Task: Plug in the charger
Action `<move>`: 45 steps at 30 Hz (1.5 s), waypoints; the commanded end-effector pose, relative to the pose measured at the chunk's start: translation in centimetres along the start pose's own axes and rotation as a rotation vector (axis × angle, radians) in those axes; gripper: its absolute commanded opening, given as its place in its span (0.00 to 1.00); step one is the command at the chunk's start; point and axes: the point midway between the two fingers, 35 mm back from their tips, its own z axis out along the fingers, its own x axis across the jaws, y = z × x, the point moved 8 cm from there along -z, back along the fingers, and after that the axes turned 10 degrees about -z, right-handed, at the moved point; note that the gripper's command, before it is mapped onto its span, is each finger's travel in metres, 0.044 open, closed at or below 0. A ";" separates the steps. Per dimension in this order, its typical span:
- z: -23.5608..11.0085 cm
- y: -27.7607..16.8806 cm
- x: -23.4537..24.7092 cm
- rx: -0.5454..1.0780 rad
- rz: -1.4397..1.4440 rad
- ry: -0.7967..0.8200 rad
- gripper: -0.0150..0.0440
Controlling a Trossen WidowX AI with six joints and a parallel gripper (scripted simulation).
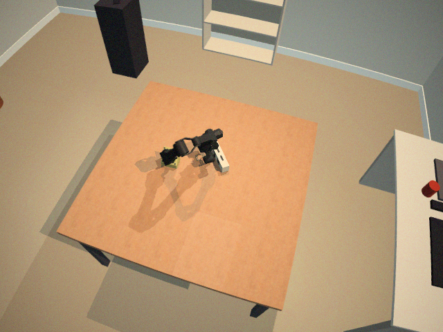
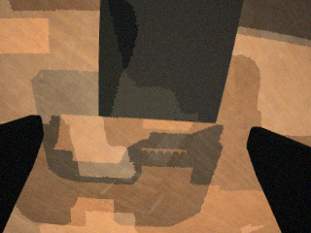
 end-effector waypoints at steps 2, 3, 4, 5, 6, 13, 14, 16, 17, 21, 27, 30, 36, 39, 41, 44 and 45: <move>-0.1 -0.6 0.1 -0.011 0.010 0.003 1.00; -0.1 -0.7 0.1 -0.011 0.010 0.003 1.00; -0.1 -0.8 0.1 -0.011 0.010 0.003 1.00; -0.1 -0.9 0.2 -0.011 0.010 0.003 1.00; -0.1 -1.0 0.2 -0.011 0.010 0.003 1.00; 0.1 -1.8 0.4 -0.011 0.010 0.002 1.00; 0.1 -1.9 0.4 -0.011 0.010 0.002 1.00; 0.2 -2.2 0.4 -0.011 0.010 0.002 1.00; 0.2 -1.9 0.4 -0.010 0.000 -0.002 1.00; -2.1 -2.6 0.5 -0.193 0.003 -0.037 1.00; -5.6 -4.5 0.9 -0.526 0.005 -0.093 1.00; -6.4 -5.1 1.0 -0.607 0.006 -0.104 1.00; -6.4 -5.1 1.0 -0.607 0.006 -0.104 1.00; -6.4 -5.1 1.0 -0.607 0.006 -0.104 1.00; -6.4 -5.1 1.0 -0.607 0.006 -0.104 1.00; -6.4 -5.1 1.0 -0.607 0.006 -0.104 1.00; -6.4 -5.1 1.0 -0.607 0.006 -0.104 1.00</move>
